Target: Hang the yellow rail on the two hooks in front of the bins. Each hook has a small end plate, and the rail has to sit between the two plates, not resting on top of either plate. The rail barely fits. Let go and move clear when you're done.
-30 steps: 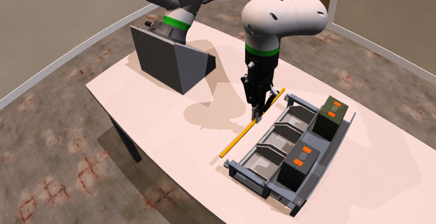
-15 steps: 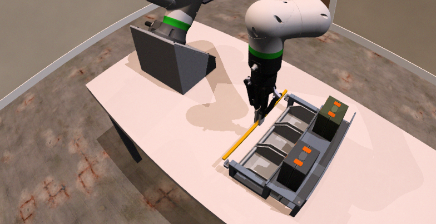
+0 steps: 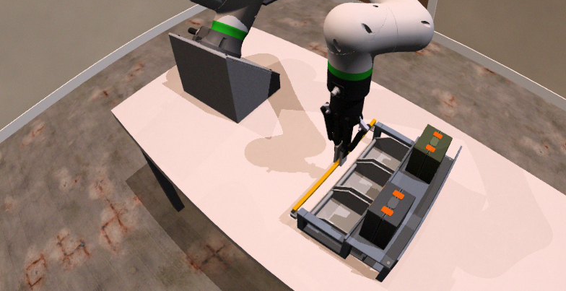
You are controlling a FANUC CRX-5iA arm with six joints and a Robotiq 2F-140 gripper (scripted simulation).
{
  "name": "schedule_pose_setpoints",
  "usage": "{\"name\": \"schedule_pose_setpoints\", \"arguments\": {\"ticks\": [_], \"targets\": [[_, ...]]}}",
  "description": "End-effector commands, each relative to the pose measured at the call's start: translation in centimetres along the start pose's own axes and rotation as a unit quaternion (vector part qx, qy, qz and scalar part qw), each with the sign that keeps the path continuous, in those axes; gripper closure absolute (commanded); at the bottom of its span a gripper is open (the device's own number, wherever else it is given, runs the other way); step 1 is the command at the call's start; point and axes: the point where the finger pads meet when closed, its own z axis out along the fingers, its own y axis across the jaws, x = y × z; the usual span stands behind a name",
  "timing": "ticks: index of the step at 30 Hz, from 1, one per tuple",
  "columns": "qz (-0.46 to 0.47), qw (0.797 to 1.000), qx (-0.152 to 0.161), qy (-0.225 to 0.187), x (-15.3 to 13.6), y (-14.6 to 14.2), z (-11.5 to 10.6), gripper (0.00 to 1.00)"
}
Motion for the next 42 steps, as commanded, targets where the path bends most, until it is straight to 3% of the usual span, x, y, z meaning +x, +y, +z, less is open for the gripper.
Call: {"name": "schedule_pose_setpoints", "arguments": {"ticks": [1,42], "targets": [[0.0,1.0,0.0,0.0,0.0,0.7,0.1,1.0],[0.0,1.0,0.0,0.0,0.0,0.5,1.3,1.0]]}}
